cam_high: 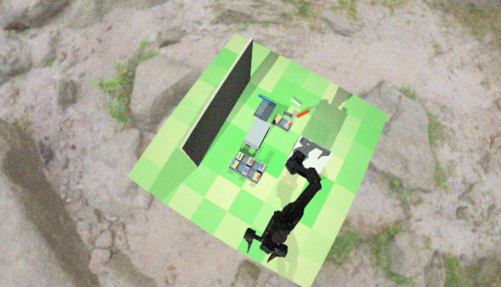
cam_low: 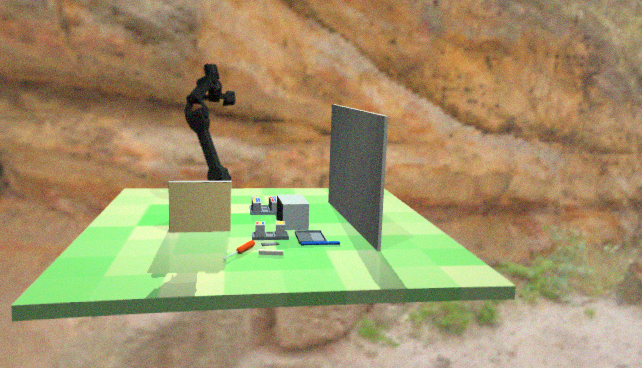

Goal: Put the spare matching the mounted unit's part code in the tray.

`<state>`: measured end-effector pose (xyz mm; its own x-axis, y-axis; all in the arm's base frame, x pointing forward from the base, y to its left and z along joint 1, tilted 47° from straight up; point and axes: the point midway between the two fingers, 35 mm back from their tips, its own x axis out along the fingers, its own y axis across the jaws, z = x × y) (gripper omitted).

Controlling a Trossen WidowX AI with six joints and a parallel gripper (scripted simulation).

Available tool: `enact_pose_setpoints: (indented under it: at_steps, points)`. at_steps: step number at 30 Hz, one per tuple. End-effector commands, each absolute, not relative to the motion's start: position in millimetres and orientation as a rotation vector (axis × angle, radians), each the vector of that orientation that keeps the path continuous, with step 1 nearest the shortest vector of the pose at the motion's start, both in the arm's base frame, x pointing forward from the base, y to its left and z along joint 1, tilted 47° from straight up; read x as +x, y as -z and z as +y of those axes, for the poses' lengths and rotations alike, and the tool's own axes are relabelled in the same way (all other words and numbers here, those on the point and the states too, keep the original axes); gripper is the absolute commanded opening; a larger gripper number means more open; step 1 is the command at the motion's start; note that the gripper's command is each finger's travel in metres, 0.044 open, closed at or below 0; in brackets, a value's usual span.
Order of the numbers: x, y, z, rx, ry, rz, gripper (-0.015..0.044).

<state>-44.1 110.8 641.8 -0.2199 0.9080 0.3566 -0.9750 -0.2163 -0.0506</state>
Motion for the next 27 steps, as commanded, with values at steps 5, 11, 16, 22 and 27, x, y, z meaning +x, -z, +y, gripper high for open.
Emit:
enact_pose_setpoints:
  at_steps: [5, 11, 16, 22, 27]
  points:
    - [44.5, -595.2, 198.3, 0.104, -1.515, -0.094, 0.044]
    - [125.8, -542.1, 236.6, -0.013, -1.344, 0.074, 0.044]
    - [188.6, -495.9, 248.3, -0.085, -1.238, 0.235, 0.044]
    - [270.1, -427.8, 236.5, -0.157, -1.107, 0.443, 0.044]
    - [328.5, -366.9, 205.2, -0.181, -1.015, 0.62, 0.044]
